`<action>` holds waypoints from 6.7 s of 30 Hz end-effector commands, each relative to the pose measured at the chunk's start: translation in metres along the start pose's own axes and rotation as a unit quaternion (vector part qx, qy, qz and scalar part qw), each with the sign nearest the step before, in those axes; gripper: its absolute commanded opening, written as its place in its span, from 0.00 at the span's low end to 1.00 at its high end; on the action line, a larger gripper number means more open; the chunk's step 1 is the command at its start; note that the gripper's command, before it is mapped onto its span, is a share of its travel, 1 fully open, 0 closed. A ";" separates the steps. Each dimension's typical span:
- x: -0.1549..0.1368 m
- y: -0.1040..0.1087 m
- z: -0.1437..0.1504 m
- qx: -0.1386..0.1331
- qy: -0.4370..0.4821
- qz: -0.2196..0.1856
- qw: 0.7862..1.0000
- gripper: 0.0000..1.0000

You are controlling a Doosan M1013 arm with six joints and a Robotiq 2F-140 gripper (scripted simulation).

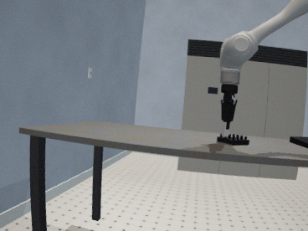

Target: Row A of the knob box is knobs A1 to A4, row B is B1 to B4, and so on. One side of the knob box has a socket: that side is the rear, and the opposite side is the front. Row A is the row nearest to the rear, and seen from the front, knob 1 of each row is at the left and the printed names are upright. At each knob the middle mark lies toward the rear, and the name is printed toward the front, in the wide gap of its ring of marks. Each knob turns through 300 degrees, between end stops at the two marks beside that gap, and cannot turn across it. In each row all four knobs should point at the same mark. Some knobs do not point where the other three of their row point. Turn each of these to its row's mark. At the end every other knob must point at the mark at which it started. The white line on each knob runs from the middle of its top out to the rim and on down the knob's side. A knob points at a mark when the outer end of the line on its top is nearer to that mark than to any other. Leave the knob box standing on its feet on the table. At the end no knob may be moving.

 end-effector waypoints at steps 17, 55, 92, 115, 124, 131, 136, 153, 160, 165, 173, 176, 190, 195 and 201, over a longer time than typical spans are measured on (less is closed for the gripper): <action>0.000 0.000 0.000 0.001 -0.224 0.000 0.975 0.05; 0.000 0.000 0.000 0.001 -0.559 0.000 0.829 0.05; 0.000 0.000 0.000 0.001 -0.603 0.000 0.798 0.05; 0.000 0.000 0.000 0.001 -0.603 0.000 0.798 0.12; 0.000 0.013 0.000 0.001 -0.603 0.000 0.798 0.12; 0.000 0.027 0.000 0.001 -0.603 0.000 0.798 0.12; 0.000 0.037 0.000 0.001 -0.603 0.000 0.798 0.12; 0.000 0.038 0.000 0.001 -0.602 0.000 0.798 0.12; 0.000 0.039 0.000 0.001 -0.554 0.000 0.832 0.12; 0.000 0.040 0.000 0.001 -0.496 0.000 0.868 0.12; 0.000 0.042 0.000 0.001 -0.367 0.000 0.930 0.12; 0.000 0.043 0.000 0.001 -0.321 0.000 0.947 0.12; 0.000 0.046 0.000 0.001 -0.106 0.000 0.994 0.12; 0.000 0.047 0.000 0.001 -0.024 0.000 1.000 0.12; 0.000 0.048 0.000 0.001 0.066 0.000 0.998 0.12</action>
Point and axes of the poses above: the point where the finger pads meet when closed, its own y axis back along the fingers, its own z axis across the jaws, x = y × z, the point moved 1 cm from there along y, back along the fingers, and after that the axes turned 3 degrees about -y, right-handed, at the moved point
